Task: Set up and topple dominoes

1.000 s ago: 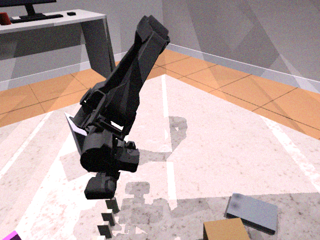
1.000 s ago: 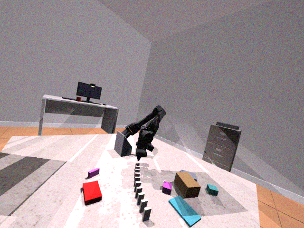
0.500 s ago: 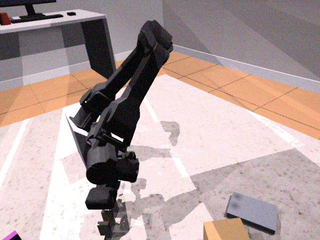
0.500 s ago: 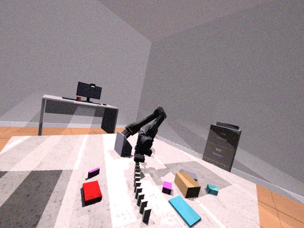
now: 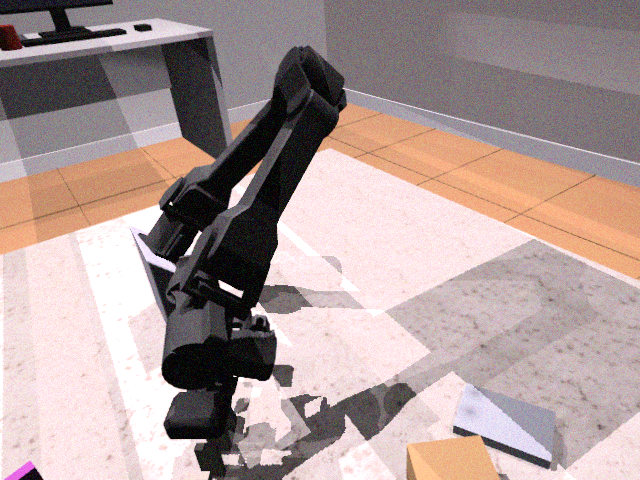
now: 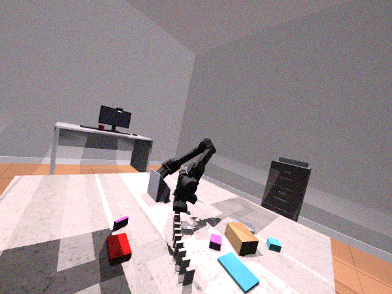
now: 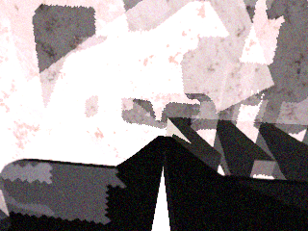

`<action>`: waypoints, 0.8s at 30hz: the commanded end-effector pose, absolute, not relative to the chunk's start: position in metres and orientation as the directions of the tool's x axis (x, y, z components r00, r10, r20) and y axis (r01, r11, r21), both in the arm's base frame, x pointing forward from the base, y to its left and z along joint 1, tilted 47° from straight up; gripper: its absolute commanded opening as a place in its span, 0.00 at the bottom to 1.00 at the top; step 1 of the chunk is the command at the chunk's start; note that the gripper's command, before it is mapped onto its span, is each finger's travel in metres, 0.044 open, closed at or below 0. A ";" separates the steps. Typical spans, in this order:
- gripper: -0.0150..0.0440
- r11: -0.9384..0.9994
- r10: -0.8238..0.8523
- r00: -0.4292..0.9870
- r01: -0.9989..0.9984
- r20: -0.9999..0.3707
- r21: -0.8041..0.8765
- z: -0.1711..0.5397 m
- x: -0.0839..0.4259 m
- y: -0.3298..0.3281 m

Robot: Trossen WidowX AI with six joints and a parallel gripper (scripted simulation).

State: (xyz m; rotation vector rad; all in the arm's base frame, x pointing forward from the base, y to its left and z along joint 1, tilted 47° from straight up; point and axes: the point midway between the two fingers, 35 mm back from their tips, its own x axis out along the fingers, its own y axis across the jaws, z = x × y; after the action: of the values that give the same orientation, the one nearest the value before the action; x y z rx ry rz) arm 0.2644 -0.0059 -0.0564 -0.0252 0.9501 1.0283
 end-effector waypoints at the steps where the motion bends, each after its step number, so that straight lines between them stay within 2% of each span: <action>1: 0.25 0.551 0.714 0.169 -0.734 -0.680 0.397 -0.056 0.264 -0.006; 8: 0.25 0.519 0.720 0.115 -0.743 -0.684 0.422 -0.044 0.268 -0.024; 13: 0.25 0.550 0.710 0.167 -0.737 -0.684 0.392 -0.028 0.273 -0.062; 24: 0.25 0.552 0.710 0.170 -0.737 -0.684 0.390 -0.027 0.273 -0.064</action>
State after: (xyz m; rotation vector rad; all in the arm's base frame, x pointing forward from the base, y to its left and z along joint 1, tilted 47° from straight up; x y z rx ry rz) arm 0.2723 -0.0628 -0.0274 -0.0271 0.9515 1.0273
